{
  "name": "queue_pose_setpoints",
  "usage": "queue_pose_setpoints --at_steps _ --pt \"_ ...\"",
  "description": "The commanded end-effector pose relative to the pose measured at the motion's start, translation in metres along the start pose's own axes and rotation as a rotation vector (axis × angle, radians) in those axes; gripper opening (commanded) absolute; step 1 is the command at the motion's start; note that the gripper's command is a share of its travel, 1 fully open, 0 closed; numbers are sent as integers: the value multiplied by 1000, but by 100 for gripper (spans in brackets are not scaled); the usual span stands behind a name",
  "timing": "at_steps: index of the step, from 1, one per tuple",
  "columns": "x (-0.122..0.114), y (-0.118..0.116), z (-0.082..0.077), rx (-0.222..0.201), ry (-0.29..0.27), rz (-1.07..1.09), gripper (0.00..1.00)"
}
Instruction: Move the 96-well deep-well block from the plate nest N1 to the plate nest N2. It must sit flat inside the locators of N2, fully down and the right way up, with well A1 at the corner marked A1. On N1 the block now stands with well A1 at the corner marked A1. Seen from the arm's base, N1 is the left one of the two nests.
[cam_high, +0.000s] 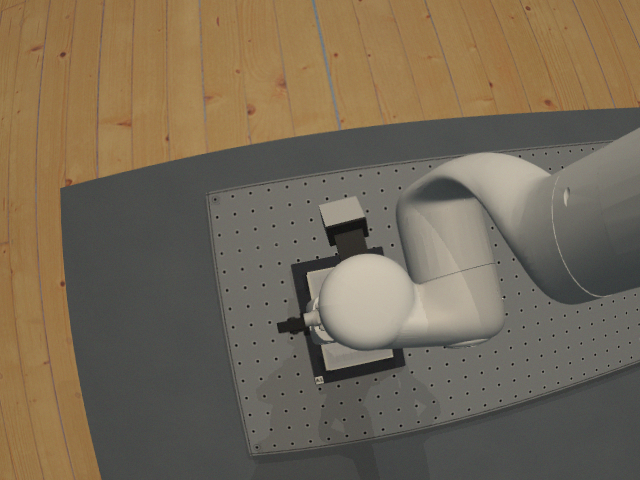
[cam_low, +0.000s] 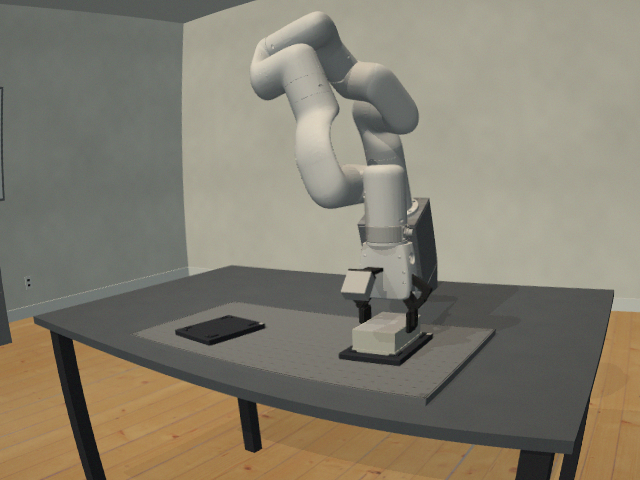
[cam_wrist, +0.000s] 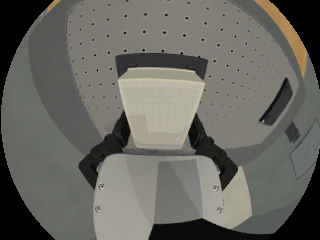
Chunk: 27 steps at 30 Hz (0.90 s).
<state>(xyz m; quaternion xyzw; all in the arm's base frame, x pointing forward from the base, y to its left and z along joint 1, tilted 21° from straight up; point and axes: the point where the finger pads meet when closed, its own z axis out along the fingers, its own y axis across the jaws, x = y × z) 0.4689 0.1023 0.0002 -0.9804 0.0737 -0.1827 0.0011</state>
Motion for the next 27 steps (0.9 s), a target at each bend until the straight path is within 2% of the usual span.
queue_pose_setpoints --at_steps 1,27 --pt "1 -1 2 1 2 -1 100" --pt "1 -1 16 1 2 -1 100"
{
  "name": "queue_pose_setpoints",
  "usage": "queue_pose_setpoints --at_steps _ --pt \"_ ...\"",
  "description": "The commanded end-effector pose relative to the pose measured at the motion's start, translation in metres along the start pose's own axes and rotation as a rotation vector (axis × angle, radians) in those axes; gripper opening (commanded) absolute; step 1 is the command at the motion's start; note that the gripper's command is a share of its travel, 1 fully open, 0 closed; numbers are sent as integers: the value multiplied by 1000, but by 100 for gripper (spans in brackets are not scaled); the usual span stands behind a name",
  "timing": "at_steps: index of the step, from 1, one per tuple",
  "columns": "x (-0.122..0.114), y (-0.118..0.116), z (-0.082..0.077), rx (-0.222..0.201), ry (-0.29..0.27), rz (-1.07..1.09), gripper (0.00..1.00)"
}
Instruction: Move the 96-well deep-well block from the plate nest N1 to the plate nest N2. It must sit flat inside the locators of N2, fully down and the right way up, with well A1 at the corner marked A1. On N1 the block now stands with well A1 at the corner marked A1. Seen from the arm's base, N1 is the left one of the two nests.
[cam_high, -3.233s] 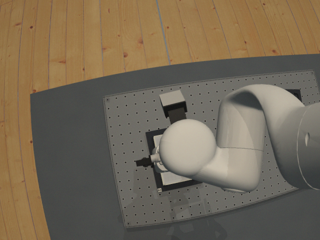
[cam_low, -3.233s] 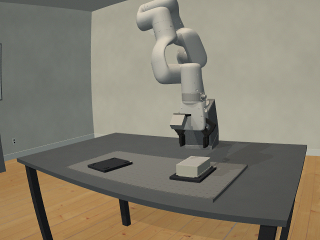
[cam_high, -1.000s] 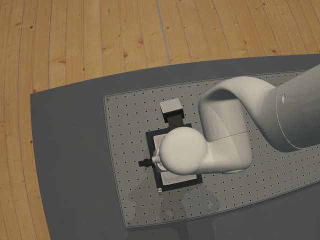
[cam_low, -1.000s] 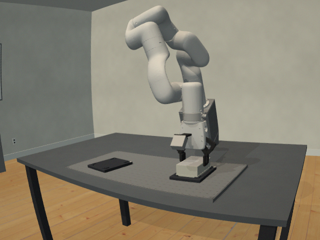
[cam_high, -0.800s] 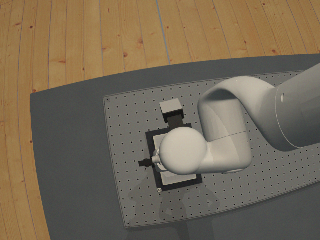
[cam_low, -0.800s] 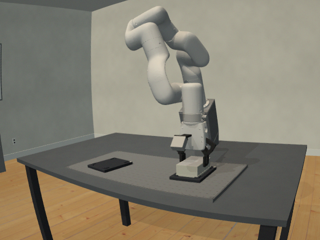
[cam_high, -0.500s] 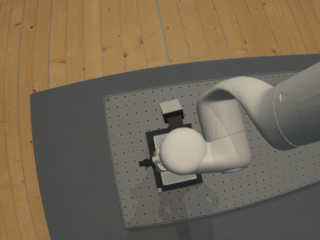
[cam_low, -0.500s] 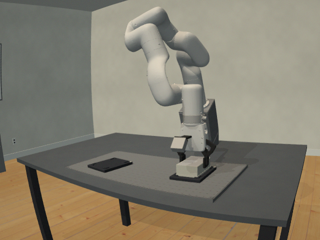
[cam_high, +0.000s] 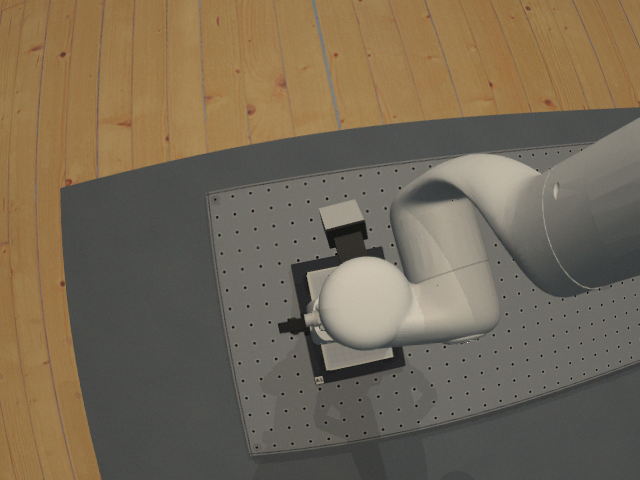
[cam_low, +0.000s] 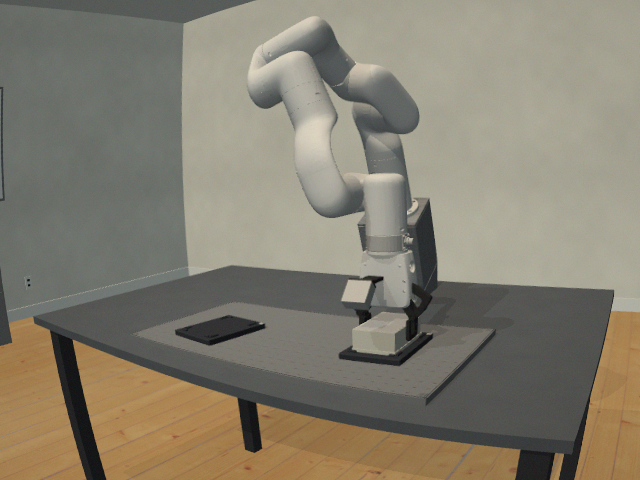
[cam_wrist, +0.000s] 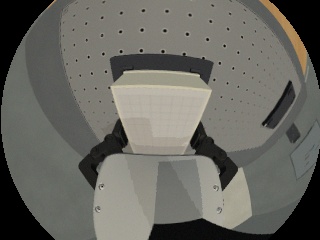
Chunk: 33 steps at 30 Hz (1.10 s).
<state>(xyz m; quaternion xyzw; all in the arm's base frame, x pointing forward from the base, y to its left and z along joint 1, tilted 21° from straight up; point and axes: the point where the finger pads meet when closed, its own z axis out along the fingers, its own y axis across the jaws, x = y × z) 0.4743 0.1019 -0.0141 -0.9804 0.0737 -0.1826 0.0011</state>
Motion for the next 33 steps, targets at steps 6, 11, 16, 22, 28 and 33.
queue_pose_setpoints --at_steps 6,11,16,22,28,33 --pt "1 -1 3 1 2 -1 100" --pt "1 -1 3 1 2 -1 100" --pt "1 -1 3 1 2 -1 100" --pt "1 -1 3 1 2 -1 0" --pt "1 -1 3 1 2 -1 0" --pt "1 -1 3 1 2 -1 0"
